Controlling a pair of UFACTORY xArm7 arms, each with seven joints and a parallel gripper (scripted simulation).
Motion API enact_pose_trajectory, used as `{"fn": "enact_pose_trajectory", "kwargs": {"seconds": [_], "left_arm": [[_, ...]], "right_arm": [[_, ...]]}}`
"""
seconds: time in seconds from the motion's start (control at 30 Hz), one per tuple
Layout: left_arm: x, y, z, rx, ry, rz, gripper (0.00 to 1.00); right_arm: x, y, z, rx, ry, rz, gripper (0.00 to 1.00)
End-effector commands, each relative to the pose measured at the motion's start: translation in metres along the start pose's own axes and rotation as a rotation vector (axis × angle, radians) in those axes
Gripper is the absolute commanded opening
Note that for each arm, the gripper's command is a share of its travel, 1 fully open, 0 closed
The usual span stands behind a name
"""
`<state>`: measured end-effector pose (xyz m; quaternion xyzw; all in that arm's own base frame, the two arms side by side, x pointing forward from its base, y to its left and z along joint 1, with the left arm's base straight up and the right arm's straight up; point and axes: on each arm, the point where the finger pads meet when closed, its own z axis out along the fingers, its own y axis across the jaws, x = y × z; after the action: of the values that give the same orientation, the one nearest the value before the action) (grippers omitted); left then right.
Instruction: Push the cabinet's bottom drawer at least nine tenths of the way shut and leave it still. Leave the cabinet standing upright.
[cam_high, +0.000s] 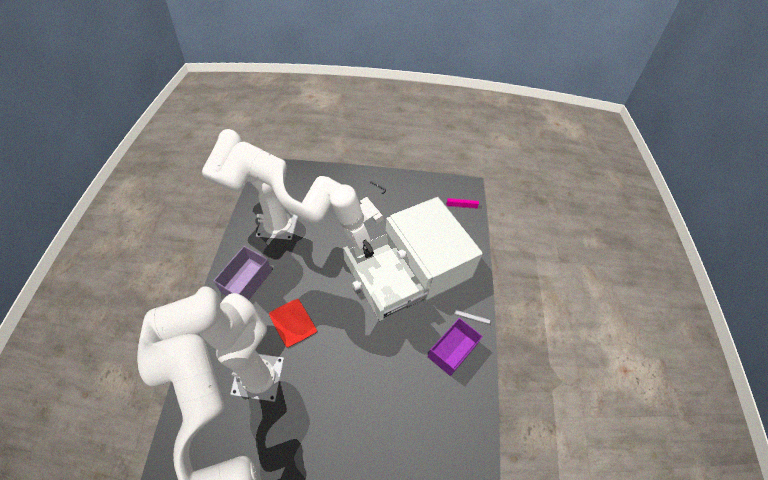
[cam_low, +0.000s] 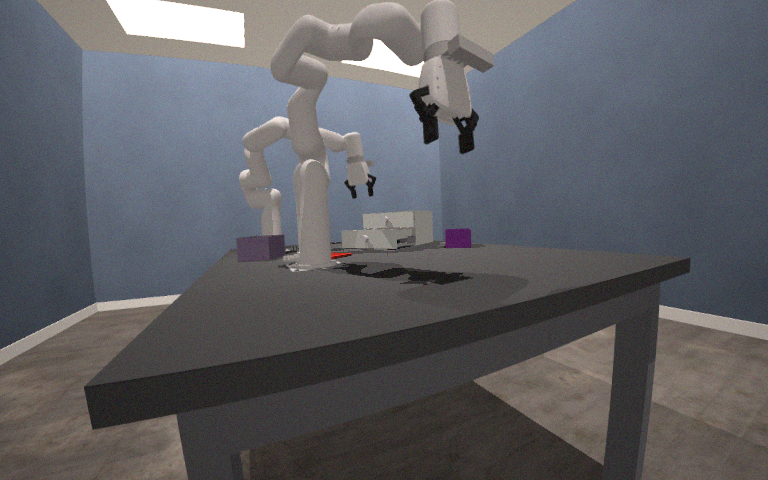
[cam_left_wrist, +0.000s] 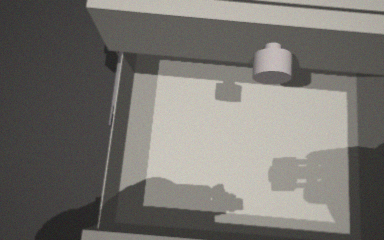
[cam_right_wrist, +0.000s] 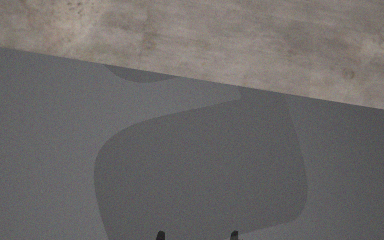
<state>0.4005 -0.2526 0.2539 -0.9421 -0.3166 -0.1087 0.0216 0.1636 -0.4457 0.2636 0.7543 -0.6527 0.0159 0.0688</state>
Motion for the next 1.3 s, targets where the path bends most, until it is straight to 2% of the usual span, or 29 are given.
{"fn": "enact_pose_trajectory", "kwargs": {"seconds": [0.0, 0.87, 0.93, 1.27], "left_arm": [[0.000, 0.000, -0.001, -0.002, 0.001, 0.000, 1.00], [0.000, 0.000, -0.001, -0.002, 0.001, 0.000, 1.00], [0.000, 0.000, -0.001, -0.002, 0.001, 0.000, 1.00], [0.000, 0.000, -0.001, -0.002, 0.001, 0.000, 1.00]], "right_arm": [[-0.004, 0.019, 0.001, 0.005, -0.013, 0.016, 1.00], [-0.036, 0.102, 0.012, 0.037, -0.079, 0.093, 1.00], [-0.036, 0.102, 0.012, 0.037, -0.079, 0.093, 1.00], [-0.056, 0.136, 0.016, 0.058, -0.105, 0.129, 1.00]]}}
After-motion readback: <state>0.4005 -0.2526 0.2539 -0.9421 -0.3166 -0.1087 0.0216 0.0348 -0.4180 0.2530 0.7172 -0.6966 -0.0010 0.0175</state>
